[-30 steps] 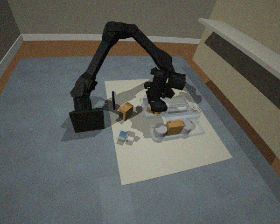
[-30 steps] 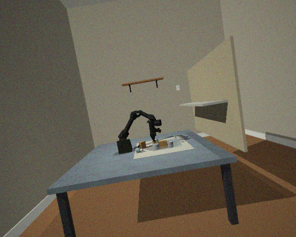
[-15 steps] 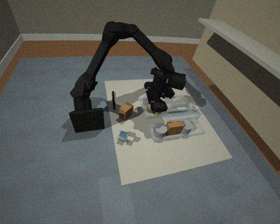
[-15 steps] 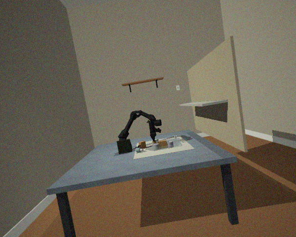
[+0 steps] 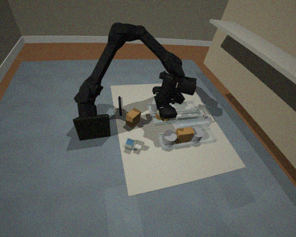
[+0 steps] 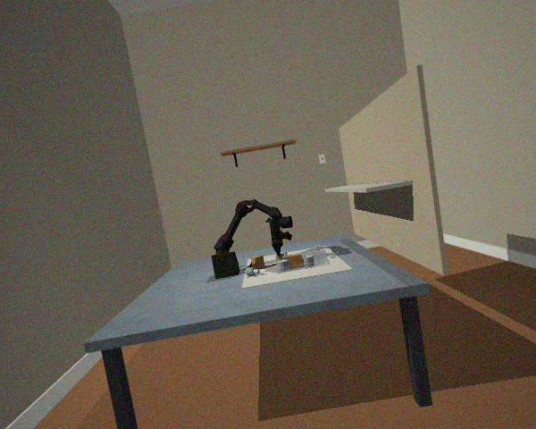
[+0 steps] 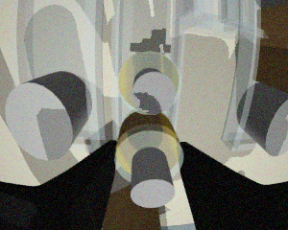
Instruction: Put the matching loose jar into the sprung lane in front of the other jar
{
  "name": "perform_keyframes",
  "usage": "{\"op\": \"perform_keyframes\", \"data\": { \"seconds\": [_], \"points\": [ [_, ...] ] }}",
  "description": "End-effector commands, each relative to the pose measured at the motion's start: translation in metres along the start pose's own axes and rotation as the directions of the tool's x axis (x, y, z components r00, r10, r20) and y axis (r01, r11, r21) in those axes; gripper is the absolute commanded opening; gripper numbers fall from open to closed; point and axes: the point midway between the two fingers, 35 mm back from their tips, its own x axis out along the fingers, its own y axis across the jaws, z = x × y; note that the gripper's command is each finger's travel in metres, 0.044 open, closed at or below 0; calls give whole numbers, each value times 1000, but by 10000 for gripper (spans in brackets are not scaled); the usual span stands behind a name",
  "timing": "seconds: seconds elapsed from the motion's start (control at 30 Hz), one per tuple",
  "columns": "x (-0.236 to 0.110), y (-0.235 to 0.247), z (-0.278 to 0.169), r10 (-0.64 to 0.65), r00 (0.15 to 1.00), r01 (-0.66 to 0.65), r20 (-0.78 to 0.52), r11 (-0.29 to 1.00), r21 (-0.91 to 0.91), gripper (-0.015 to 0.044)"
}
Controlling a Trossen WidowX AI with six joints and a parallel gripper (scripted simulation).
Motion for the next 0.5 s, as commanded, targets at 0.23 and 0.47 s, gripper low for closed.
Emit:
{"op": "perform_keyframes", "data": {
  "seconds": [0.23,0.47],
  "points": [
    [-1,1,7,5,1000,-4,20,1000,-10,0],
    [-1,1,8,5,1000,-4,20,1000,-10,0]
  ]
}}
